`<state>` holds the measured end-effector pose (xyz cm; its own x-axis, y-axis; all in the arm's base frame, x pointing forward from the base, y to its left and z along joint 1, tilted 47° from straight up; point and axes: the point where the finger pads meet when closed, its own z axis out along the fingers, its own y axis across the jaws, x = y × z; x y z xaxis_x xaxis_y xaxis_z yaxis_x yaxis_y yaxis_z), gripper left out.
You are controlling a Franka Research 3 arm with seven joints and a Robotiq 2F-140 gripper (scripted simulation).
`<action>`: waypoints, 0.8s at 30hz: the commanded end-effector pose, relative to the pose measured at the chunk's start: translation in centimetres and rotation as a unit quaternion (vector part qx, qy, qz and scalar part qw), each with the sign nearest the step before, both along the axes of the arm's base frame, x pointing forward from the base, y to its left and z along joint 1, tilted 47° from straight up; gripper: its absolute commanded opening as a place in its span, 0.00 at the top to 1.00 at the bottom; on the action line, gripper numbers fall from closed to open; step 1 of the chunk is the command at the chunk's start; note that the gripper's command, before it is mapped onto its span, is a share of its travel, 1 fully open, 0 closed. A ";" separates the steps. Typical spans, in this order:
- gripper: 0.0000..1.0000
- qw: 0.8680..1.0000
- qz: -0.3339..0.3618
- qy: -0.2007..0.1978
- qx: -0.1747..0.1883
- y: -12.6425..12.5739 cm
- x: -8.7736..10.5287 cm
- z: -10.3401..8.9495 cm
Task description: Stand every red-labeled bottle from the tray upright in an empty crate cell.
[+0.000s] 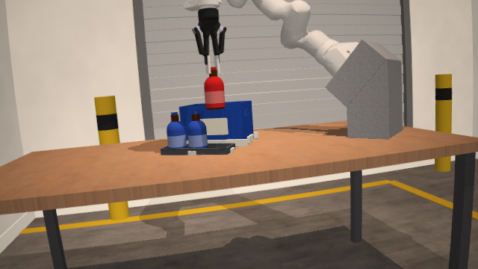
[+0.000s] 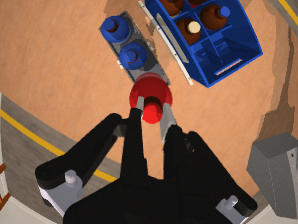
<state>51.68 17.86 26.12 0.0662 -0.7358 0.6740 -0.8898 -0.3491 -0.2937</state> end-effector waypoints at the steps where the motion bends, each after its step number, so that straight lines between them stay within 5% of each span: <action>1: 1.00 1.000 0.006 -0.001 0.002 0.7 -0.1 0.4; 24: 1.00 1.000 0.006 -0.001 0.002 1.6 -0.8 1.4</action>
